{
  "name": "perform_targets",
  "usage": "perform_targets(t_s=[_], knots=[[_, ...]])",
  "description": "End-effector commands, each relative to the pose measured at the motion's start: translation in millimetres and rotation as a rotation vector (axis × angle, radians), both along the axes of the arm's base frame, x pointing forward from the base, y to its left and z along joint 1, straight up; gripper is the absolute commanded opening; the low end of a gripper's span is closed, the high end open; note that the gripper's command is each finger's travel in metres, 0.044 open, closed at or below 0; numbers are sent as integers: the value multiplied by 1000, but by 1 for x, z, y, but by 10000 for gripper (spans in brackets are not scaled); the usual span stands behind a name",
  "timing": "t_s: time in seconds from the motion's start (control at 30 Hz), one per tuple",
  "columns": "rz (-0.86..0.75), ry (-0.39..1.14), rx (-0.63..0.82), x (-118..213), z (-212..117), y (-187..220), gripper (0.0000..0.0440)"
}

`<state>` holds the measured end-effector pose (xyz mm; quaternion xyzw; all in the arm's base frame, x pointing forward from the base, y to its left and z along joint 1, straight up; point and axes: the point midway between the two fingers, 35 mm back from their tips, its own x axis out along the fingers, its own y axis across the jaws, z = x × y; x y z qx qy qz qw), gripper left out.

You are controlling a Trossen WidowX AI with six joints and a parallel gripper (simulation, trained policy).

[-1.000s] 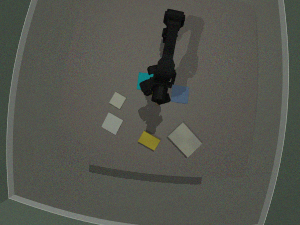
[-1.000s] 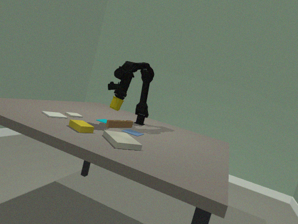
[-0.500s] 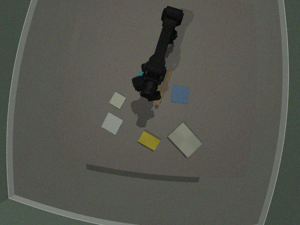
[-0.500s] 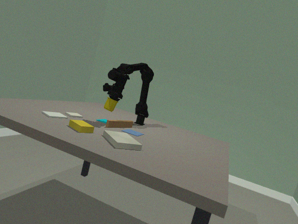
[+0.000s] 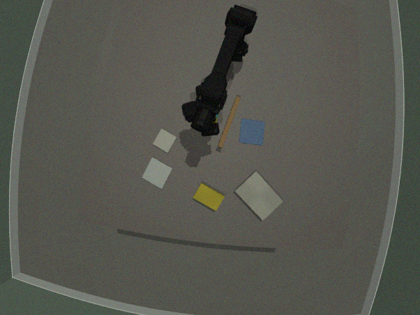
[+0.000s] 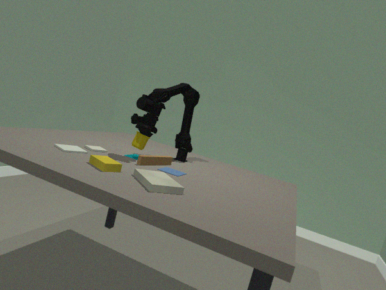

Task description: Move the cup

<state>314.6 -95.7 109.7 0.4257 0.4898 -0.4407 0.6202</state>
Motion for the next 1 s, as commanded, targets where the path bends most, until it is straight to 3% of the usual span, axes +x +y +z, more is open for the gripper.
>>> perform_targets(t_s=[0.0, 0.47, 0.6, 0.73, 0.97], knots=[[-6, 2, -2, -5, -6, -1, 2], [-54, 39, 4, -31, -34, -5, 40], [-63, 36, 0, -35, -40, -8, 70], [-74, -9, -2, -31, -35, -12, 150], [-76, -59, 12, -34, -25, -11, 167]])
